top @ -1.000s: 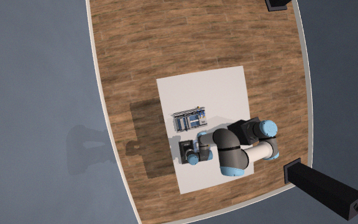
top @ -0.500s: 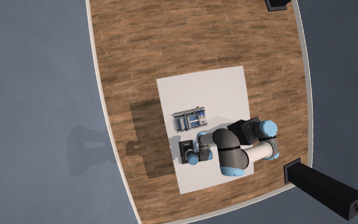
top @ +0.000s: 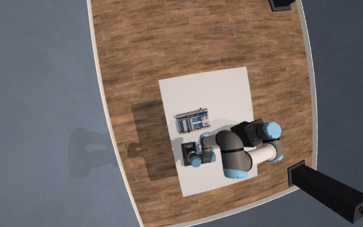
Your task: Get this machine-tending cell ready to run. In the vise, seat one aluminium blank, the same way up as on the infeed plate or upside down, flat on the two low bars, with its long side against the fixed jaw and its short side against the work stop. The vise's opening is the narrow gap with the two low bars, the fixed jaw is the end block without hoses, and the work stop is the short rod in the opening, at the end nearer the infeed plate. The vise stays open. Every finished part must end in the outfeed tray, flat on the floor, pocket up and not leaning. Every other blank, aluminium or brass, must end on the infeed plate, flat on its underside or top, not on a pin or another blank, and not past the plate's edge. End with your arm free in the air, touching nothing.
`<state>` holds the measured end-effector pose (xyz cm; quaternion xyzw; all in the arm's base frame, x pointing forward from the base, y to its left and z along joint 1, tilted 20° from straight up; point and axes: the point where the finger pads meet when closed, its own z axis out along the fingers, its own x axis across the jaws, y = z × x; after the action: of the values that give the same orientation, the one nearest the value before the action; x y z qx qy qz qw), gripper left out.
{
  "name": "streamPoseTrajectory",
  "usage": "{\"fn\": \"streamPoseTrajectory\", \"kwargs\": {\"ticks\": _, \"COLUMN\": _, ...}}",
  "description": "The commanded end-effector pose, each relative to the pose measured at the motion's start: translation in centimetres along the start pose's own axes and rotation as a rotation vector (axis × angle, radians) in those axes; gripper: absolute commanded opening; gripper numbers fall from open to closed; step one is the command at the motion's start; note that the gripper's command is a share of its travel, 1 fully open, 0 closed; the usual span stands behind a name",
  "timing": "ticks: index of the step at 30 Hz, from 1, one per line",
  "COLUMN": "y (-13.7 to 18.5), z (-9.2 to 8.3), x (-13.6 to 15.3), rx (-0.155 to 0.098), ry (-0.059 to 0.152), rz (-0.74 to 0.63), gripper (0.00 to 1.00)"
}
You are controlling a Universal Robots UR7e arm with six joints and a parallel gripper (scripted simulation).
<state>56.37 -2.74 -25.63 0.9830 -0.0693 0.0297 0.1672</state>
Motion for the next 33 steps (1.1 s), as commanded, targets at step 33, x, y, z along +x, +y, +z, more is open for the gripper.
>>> {"fn": "streamPoseTrajectory", "kwargs": {"ticks": 33, "y": 0.0, "z": 0.92, "x": 0.07, "rx": 0.0, "ry": 0.002, "rz": 0.0, "gripper": 0.0}}
